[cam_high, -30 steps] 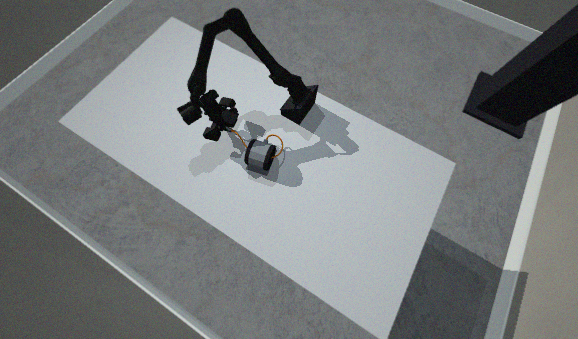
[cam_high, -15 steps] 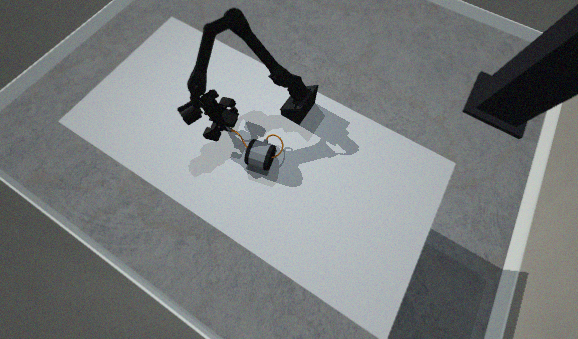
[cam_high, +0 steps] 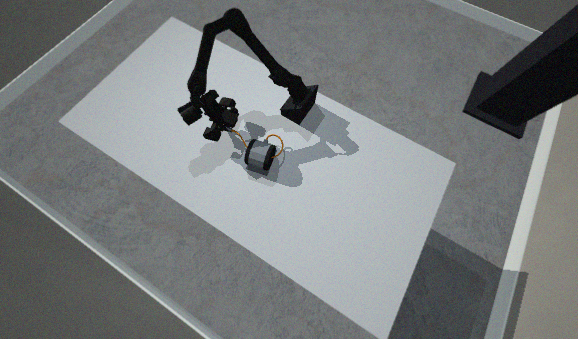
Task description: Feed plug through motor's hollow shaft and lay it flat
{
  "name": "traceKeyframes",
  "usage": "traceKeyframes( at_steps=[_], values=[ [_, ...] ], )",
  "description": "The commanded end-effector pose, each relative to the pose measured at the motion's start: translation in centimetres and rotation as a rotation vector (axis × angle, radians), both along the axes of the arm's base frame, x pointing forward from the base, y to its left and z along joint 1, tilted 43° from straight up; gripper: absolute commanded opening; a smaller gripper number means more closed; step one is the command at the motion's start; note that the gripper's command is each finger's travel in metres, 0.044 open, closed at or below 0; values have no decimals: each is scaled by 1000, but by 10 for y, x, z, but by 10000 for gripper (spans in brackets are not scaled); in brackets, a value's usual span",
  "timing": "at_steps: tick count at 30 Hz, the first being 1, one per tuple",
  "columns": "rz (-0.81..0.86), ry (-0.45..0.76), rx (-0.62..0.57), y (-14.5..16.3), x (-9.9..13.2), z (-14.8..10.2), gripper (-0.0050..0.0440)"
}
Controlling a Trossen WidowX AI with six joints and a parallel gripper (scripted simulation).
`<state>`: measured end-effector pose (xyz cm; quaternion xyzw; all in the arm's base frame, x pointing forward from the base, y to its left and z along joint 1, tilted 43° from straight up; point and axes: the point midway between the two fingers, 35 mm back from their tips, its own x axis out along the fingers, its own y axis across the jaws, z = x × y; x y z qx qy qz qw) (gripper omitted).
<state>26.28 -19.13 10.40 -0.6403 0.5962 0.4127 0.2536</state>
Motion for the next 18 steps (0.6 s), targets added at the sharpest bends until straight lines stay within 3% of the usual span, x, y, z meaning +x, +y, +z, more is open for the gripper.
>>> traceKeyframes(
  at_steps=[1, 9, 16, 18],
  values=[
    [0, 0, 0, 0, 0, 0, 96],
    [0, 0, 0, 0, 0, 0, 288],
    [0, 0, 0, 1, 2, 7, 300],
    [0, 0, 0, 4, 6, 29, 300]
  ],
)
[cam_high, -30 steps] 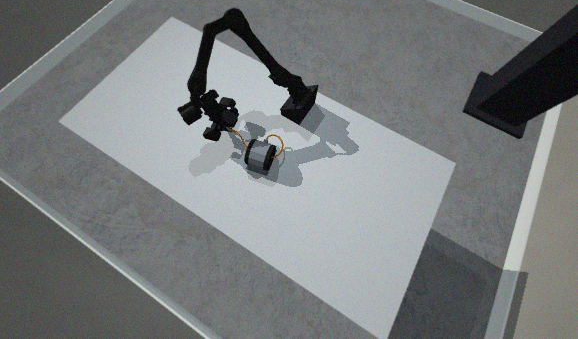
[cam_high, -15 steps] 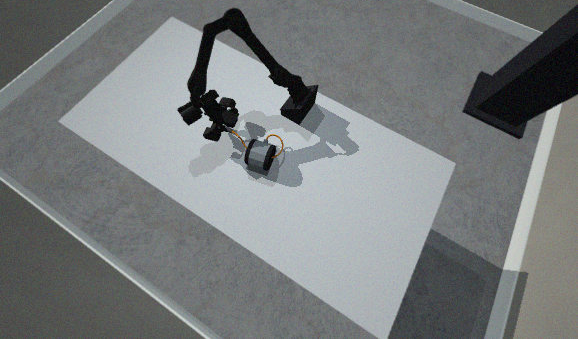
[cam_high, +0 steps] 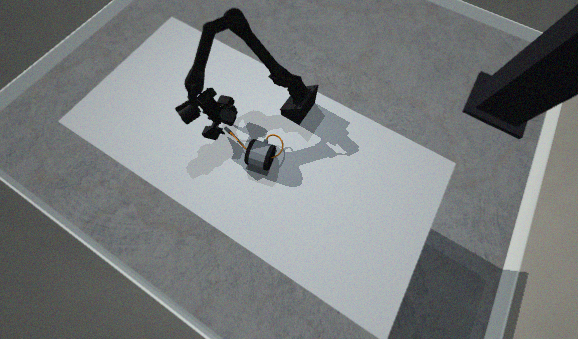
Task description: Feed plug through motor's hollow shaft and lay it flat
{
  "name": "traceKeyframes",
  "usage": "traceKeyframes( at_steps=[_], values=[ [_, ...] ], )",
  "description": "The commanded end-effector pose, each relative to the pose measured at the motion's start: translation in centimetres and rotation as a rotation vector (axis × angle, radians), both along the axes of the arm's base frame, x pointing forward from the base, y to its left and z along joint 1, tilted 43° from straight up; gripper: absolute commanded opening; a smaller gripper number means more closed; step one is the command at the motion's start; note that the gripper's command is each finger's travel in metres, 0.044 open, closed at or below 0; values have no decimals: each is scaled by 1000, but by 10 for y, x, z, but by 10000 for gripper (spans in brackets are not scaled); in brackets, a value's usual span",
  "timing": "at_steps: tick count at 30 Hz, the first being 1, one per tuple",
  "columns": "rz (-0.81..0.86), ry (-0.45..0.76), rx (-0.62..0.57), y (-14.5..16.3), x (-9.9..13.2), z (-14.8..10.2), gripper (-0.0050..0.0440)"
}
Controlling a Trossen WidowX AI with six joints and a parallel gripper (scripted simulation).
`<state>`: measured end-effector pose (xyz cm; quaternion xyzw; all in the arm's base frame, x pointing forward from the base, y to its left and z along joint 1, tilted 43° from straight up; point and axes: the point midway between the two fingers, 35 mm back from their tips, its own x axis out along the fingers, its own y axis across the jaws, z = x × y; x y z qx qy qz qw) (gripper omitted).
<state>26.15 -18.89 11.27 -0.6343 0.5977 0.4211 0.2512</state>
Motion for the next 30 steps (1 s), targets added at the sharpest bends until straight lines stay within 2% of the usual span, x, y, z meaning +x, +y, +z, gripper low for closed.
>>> traceKeyframes(
  at_steps=[1, 3, 5, 6, 30],
  values=[
    [3, -19, -9, 4, 9, 32, 300],
    [3, -19, -9, 9, 11, 54, 300],
    [3, -19, -9, 11, 11, 62, 300],
    [2, -15, -5, 7, 10, 42, 300],
    [2, -15, -5, 7, 10, 42, 300]
  ],
)
